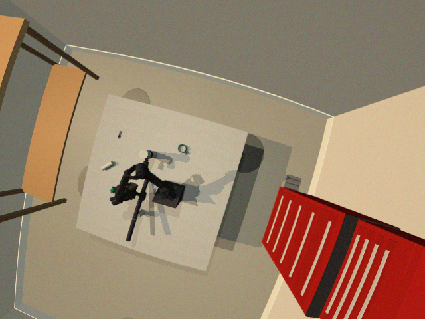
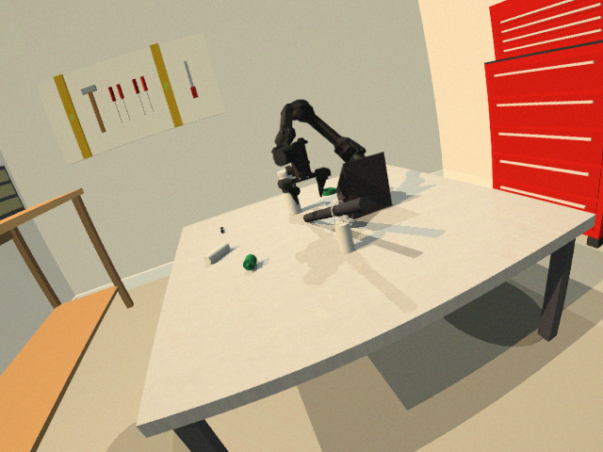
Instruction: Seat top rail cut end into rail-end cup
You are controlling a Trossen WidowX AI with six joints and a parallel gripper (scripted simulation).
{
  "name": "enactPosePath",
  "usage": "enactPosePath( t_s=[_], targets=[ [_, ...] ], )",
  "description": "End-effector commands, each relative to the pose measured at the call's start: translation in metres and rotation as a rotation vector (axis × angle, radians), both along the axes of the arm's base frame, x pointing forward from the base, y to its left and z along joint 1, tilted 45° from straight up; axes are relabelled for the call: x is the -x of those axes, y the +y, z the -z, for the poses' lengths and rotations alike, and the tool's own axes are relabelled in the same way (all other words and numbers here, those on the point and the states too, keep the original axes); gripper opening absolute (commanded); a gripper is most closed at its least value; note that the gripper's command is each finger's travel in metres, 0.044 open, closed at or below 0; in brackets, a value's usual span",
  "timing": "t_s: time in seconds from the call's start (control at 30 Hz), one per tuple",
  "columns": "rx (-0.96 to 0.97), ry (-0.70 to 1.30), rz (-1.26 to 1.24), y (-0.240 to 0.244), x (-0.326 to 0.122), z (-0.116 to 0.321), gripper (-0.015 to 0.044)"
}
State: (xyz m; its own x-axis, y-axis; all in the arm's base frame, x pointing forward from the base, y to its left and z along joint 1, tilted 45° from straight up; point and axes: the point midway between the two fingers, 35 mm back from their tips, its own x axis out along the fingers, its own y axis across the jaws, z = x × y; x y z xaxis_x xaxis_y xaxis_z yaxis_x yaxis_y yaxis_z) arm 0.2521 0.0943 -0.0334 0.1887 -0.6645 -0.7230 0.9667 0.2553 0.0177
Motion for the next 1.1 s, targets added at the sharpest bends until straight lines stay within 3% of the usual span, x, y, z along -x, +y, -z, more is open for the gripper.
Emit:
enactPosePath(
  t_s=[0.0,1.07],
  targets=[
    [0.02,0.019,0.004,-0.014,0.001,0.013,0.044],
    [0.02,0.019,0.003,-0.047,-0.008,0.048,0.044]
  ],
)
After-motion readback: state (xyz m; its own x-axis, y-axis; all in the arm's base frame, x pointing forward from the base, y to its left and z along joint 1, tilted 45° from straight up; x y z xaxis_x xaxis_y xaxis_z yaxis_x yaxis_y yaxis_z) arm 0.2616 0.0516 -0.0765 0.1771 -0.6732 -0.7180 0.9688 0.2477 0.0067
